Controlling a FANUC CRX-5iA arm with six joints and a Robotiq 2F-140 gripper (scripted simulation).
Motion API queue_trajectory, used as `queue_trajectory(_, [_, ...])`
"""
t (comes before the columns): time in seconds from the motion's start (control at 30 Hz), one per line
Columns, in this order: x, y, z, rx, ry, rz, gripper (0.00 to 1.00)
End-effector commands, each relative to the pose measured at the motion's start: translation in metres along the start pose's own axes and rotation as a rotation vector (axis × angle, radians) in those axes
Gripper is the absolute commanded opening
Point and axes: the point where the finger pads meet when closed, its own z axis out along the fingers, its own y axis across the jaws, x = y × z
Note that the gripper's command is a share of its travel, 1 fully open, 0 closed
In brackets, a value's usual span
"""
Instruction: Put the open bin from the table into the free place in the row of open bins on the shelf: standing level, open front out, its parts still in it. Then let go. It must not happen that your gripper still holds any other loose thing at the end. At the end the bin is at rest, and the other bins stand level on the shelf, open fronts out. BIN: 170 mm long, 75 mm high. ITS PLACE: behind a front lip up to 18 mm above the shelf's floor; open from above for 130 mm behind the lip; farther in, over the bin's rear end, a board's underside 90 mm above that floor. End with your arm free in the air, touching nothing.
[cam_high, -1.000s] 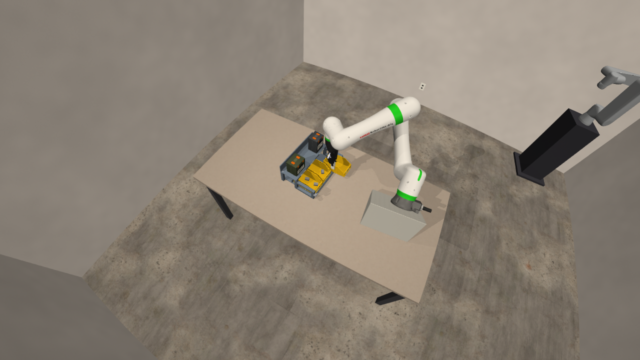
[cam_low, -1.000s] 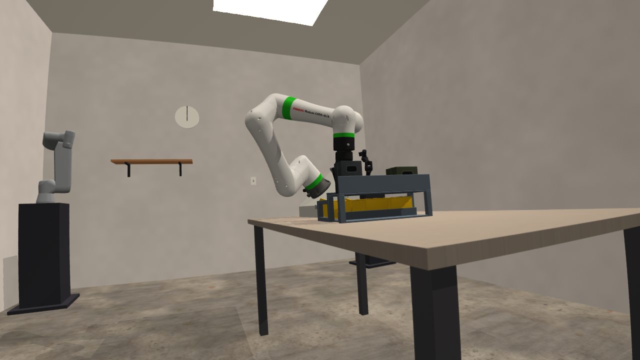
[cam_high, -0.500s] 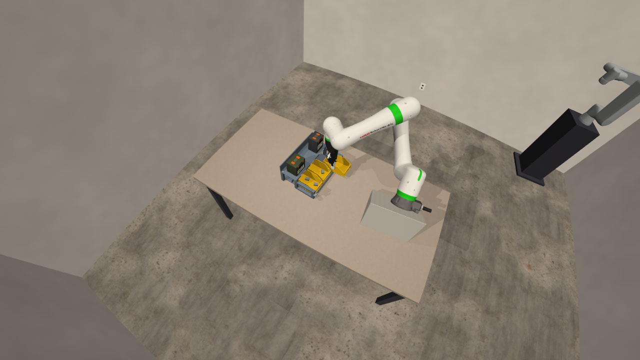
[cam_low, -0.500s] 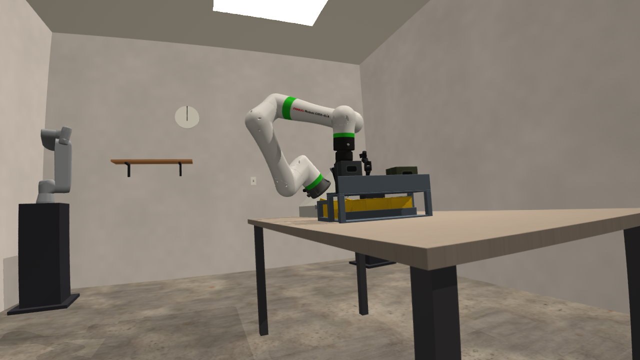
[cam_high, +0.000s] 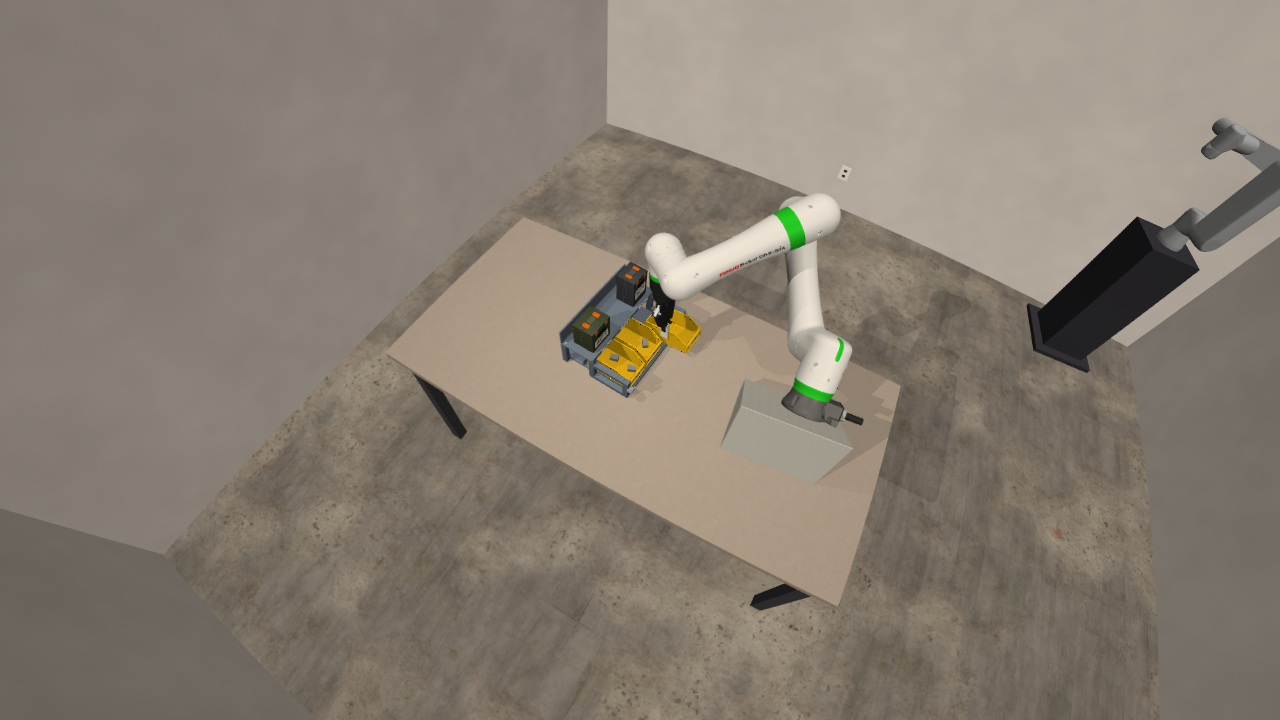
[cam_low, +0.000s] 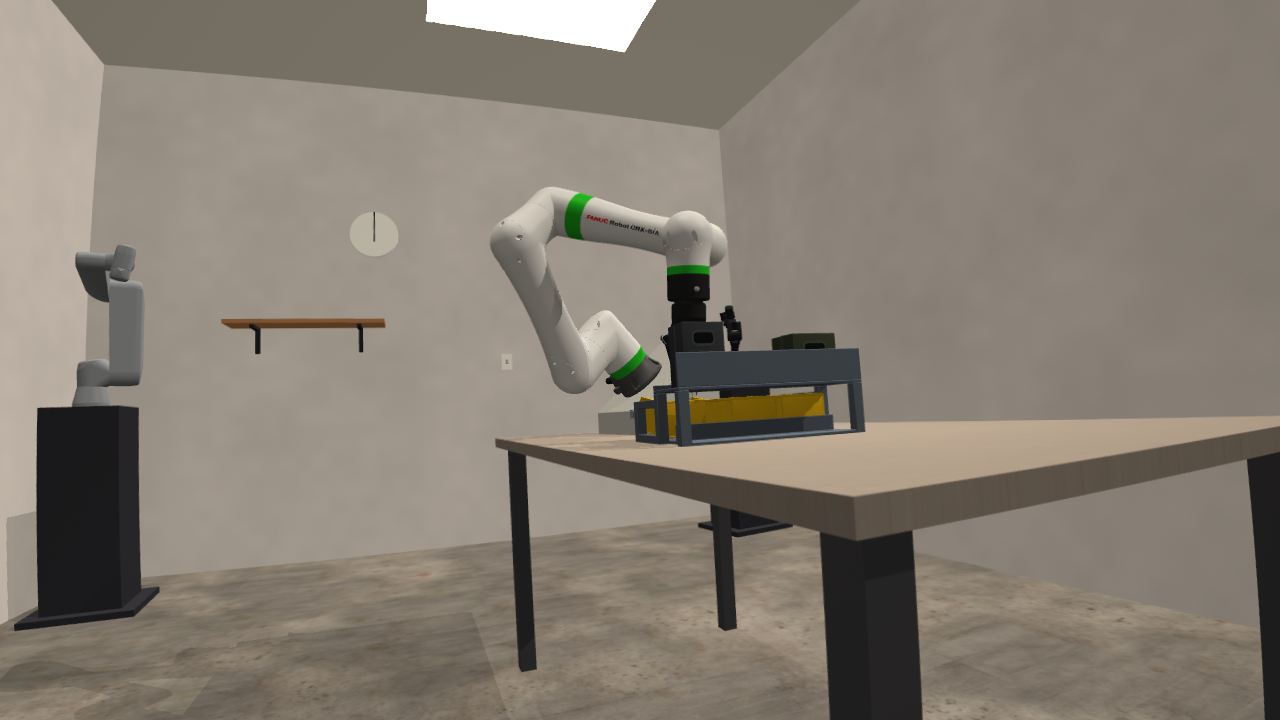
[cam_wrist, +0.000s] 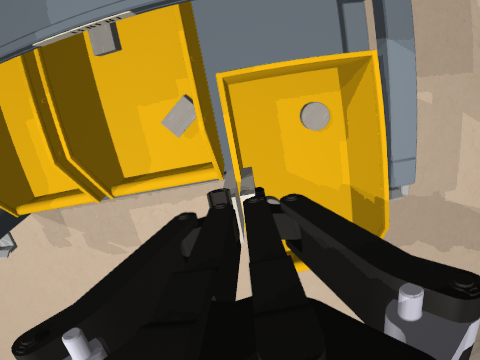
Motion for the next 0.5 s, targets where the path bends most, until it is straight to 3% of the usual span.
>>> queue_trajectory(0.0, [0.0012,-0.0001,-0.0003,0.000,0.002,0.000,0.00])
queue_trajectory(0.47, [0.0090,-0.0001,-0.0004,0.000,0.014,0.000,0.00])
